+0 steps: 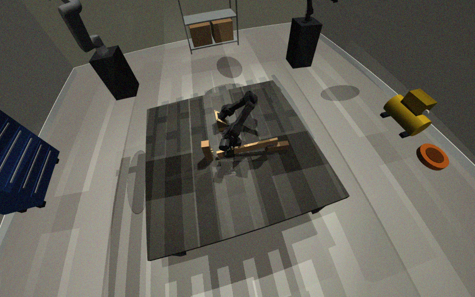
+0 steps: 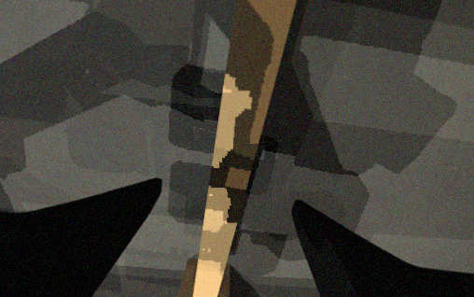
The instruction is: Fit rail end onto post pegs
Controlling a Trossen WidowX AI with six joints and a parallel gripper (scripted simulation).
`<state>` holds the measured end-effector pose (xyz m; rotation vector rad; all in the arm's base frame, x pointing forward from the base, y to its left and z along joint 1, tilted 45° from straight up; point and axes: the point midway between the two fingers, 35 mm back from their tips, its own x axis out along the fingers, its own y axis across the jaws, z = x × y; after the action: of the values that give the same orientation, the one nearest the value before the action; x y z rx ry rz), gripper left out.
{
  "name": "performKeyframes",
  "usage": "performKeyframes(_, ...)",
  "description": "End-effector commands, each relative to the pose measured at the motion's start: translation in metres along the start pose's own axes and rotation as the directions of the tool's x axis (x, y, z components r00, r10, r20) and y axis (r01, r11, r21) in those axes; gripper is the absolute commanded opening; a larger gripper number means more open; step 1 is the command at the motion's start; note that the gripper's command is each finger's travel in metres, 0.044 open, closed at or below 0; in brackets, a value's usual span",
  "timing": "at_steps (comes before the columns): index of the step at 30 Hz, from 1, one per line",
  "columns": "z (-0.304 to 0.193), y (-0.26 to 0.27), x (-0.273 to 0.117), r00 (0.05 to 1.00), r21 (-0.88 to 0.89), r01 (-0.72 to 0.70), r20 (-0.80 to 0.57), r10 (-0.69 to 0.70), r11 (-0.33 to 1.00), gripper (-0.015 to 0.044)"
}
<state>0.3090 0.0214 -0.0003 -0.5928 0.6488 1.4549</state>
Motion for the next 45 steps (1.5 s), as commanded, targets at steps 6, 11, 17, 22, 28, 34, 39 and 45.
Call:
performKeyframes(6, 0.001, 0.003, 0.018, 1.000, 0.008, -0.009, 0.008, 0.009, 1.000, 0.0440)
performKeyframes(11, 0.001, 0.003, 0.026, 1.000, 0.007, -0.009, 0.010, 0.008, 1.000, 0.0440)
performKeyframes(17, 0.001, 0.004, 0.028, 1.000, 0.007, -0.008, 0.010, 0.008, 1.000, 0.0361)
performKeyframes(22, 0.001, 0.004, 0.028, 1.000, 0.007, -0.008, 0.010, 0.008, 1.000, 0.0230)
performKeyframes(28, 0.001, 0.004, 0.028, 1.000, 0.007, -0.008, 0.010, 0.008, 1.000, 0.0072)
performKeyframes(34, 0.001, 0.004, 0.028, 1.000, 0.007, -0.008, 0.010, 0.008, 1.000, 0.0013)
performKeyframes(39, 0.001, 0.004, 0.028, 1.000, 0.007, -0.008, 0.010, 0.008, 1.000, 0.0000)
performKeyframes(45, 0.001, 0.004, 0.028, 1.000, 0.007, -0.008, 0.010, 0.008, 1.000, 0.0000)
